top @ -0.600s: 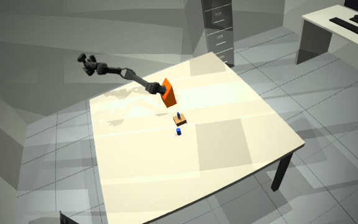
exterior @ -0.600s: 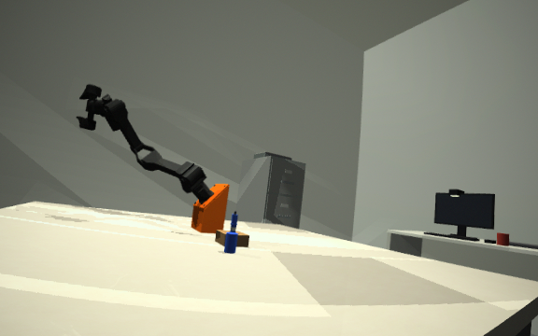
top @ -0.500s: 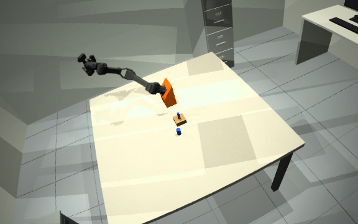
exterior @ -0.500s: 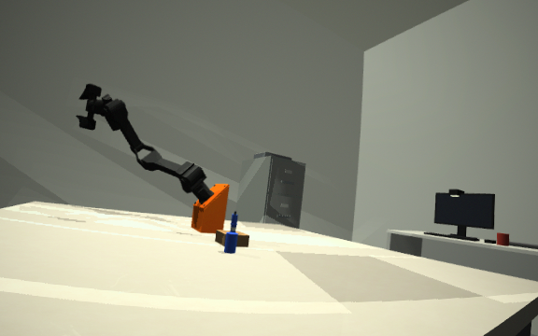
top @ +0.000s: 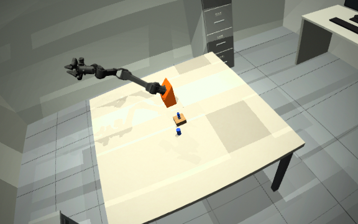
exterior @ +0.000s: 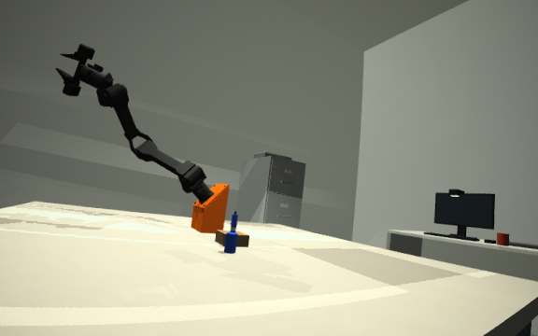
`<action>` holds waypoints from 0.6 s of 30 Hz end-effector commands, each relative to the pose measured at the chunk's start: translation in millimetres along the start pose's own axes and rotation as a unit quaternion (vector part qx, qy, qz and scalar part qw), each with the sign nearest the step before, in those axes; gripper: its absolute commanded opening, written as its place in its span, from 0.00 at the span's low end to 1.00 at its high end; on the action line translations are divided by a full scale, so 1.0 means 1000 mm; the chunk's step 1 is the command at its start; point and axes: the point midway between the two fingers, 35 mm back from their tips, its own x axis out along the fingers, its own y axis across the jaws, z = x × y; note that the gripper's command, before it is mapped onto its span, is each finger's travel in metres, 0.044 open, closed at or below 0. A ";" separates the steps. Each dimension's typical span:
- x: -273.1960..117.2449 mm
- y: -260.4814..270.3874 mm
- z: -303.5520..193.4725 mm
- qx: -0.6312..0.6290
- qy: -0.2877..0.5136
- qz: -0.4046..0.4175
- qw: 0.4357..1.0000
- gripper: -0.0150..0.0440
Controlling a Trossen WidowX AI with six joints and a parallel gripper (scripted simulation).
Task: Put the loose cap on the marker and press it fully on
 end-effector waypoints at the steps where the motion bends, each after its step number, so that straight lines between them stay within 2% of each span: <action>1: -0.012 0.038 -0.044 -0.015 0.055 0.052 0.997 0.68; 4: -0.021 0.054 -0.064 -0.033 0.080 0.082 0.993 0.68; 12: -0.073 0.119 -0.159 -0.094 0.210 0.197 0.953 0.68; 16: -0.088 0.127 -0.174 -0.140 0.207 0.223 0.942 0.68; 18: -0.107 0.139 -0.199 -0.157 0.237 0.249 0.926 0.68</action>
